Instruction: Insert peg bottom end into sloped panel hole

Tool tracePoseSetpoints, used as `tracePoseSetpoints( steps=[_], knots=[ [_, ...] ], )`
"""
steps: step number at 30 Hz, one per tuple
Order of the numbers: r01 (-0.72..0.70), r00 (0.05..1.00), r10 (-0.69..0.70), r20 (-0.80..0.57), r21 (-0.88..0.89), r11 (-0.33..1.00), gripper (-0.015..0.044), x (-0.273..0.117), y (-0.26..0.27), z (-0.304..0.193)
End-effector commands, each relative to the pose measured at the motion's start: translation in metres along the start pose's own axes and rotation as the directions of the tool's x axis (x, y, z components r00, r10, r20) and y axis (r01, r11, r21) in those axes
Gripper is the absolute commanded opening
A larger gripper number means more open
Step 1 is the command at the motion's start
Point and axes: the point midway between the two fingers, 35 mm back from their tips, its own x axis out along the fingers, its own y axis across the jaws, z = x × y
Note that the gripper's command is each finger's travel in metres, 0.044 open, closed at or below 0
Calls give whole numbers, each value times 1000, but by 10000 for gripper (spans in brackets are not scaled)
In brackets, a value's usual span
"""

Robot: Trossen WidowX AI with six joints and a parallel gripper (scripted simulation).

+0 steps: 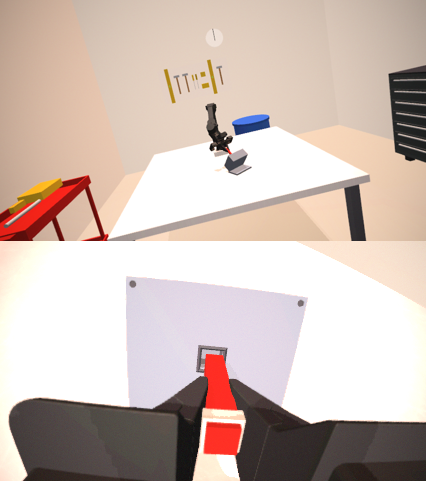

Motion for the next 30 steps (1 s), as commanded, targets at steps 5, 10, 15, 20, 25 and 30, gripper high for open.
tracePoseSetpoints(
  steps=[5, 10, 15, 20, 25, 30],
  knots=[
    [-1, 1000, 1, 0, -1, 1000, 0, 1, 0, -1],
    [-1, 1000, 1, 0, -1, 1000, 0, 3, 1, -2],
    [-1, 1000, 1, 0, -1, 1000, 0, 5, 1, -2],
    [-1, 1000, 1, 0, -1, 1000, 0, 7, 1, -3],
    [-1, 1000, 1, 0, -1, 1000, 0, 10, 1, -3],
    [-1, 1000, 1, 0, -1, 1000, 0, 14, 1, -3]
  ],
)
